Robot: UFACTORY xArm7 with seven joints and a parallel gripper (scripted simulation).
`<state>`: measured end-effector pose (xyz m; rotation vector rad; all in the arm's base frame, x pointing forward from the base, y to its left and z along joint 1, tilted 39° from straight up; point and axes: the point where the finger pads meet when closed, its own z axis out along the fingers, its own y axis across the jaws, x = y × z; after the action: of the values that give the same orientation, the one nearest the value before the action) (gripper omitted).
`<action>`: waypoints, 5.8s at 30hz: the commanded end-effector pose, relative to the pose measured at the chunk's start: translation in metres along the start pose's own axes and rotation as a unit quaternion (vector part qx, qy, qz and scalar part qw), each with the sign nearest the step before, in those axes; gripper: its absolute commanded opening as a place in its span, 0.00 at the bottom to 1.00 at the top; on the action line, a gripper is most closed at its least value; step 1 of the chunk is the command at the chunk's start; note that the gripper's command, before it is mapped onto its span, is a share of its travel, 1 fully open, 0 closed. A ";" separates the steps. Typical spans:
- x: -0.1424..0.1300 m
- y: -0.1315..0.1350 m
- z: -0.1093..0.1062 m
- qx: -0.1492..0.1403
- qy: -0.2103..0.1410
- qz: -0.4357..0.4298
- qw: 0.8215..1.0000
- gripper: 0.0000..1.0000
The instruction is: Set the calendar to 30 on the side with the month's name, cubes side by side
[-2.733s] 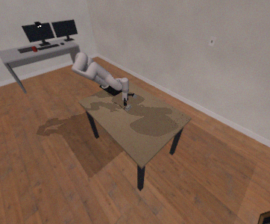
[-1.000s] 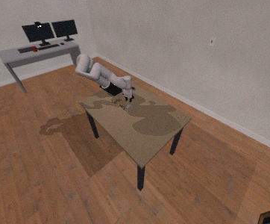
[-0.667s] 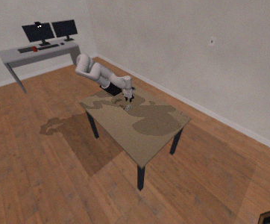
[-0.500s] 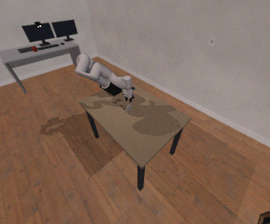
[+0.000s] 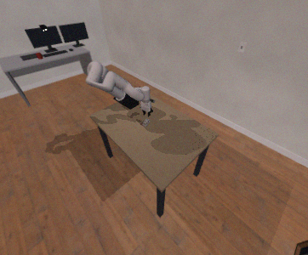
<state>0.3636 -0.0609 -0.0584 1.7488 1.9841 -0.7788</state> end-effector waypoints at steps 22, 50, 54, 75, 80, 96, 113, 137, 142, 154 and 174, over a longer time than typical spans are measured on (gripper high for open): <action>0.001 0.002 0.017 -0.002 0.001 0.000 1.000 0.49; 0.000 0.002 0.049 -0.002 0.001 0.000 1.000 0.49; 0.000 0.002 0.049 -0.002 0.001 0.000 1.000 0.49; 0.000 0.002 0.050 -0.002 0.001 0.000 1.000 0.49; 0.000 0.002 0.050 -0.002 0.001 0.000 1.000 0.49; 0.000 0.002 0.050 -0.002 0.001 0.000 1.000 0.49; 0.001 0.003 0.050 -0.002 0.001 0.000 1.000 0.49; 0.001 0.003 0.050 -0.002 0.001 0.000 1.000 0.49; 0.001 0.003 0.050 -0.002 0.001 0.000 1.000 0.49; 0.001 0.003 0.054 -0.002 0.001 0.000 1.000 0.49; 0.001 0.004 0.077 -0.002 0.001 0.000 1.000 0.49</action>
<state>0.3594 -0.1094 -0.1188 1.7489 1.9841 -0.7801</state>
